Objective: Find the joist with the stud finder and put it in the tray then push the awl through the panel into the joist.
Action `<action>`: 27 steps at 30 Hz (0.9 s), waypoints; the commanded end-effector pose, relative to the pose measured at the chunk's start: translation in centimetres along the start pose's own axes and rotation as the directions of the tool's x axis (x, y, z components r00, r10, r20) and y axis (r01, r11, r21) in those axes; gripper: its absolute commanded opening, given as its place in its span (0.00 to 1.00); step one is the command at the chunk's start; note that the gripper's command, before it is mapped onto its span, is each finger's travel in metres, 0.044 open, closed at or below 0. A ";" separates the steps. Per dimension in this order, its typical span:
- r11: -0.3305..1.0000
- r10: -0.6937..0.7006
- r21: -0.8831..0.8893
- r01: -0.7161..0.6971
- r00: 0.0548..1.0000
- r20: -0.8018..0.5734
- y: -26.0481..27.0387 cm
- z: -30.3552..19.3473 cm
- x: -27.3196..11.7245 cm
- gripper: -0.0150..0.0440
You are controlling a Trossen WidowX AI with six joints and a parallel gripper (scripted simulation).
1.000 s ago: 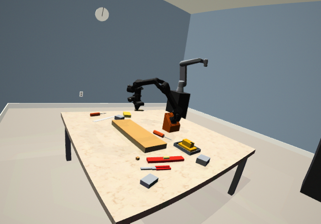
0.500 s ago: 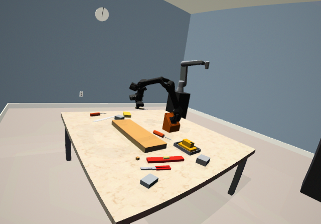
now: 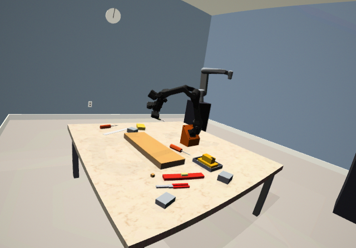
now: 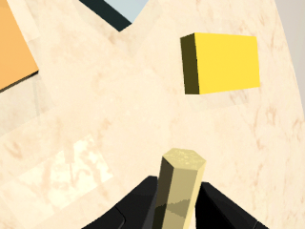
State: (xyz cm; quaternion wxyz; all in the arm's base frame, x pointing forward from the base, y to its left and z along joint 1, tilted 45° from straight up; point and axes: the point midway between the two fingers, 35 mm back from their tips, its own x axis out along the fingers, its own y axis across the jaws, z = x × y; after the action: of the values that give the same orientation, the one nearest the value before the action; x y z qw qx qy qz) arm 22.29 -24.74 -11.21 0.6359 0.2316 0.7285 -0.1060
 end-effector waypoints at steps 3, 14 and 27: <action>0.988 -0.107 0.120 0.097 0.991 0.075 -0.9 -0.4 -1.0 0.25; 0.922 -0.268 0.336 0.194 0.944 0.190 -2.0 -1.4 -2.6 0.25; 0.783 -0.445 0.590 0.196 0.840 0.311 -3.0 -3.2 -4.9 0.25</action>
State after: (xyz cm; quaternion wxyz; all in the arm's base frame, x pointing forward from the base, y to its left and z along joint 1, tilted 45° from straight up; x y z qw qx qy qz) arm 19.02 -26.65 -7.15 0.6606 0.2363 0.5741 -0.4220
